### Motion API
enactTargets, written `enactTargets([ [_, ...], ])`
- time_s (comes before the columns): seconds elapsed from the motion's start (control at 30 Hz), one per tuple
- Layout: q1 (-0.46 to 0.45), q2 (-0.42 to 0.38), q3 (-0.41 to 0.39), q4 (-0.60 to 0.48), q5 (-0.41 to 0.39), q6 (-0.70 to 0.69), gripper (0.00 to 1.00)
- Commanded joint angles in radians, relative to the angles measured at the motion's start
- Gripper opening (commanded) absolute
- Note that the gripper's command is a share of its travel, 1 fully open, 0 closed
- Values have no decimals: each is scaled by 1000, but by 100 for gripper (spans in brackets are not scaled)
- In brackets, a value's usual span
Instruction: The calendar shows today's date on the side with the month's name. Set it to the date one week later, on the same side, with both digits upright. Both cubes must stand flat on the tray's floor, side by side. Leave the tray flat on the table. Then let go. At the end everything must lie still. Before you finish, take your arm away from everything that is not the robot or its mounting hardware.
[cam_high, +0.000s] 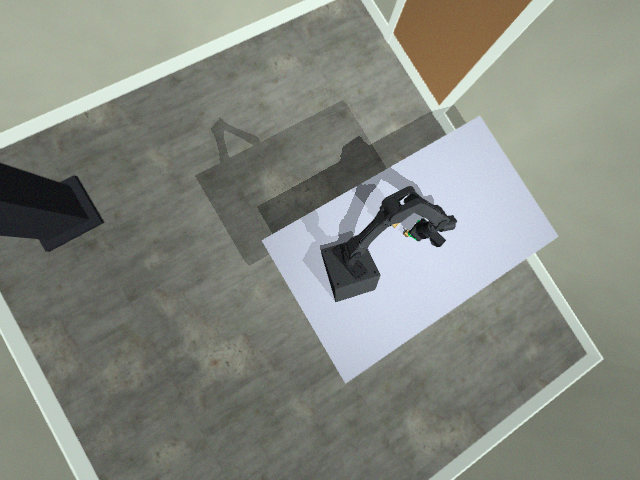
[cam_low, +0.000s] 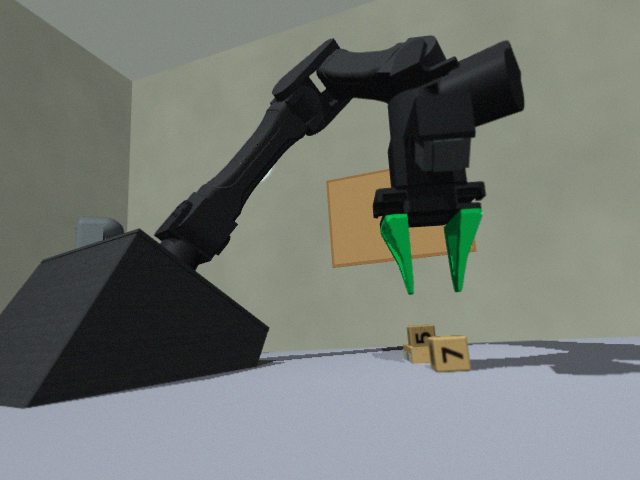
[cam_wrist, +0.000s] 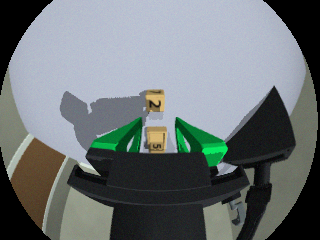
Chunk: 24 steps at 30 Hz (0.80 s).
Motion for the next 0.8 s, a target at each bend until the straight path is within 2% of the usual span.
enactTargets([
  [0.0,9,18,-20,44,-3,18,45],
  [0.13,7,22,-25,57,-3,23,45],
  [0.17,-4,25,-2,67,-2,27,45],
  [0.23,14,29,-34,76,-3,30,45],
  [0.63,41,51,-55,137,-3,55,45],
  [0.77,25,52,-62,147,-2,59,45],
])
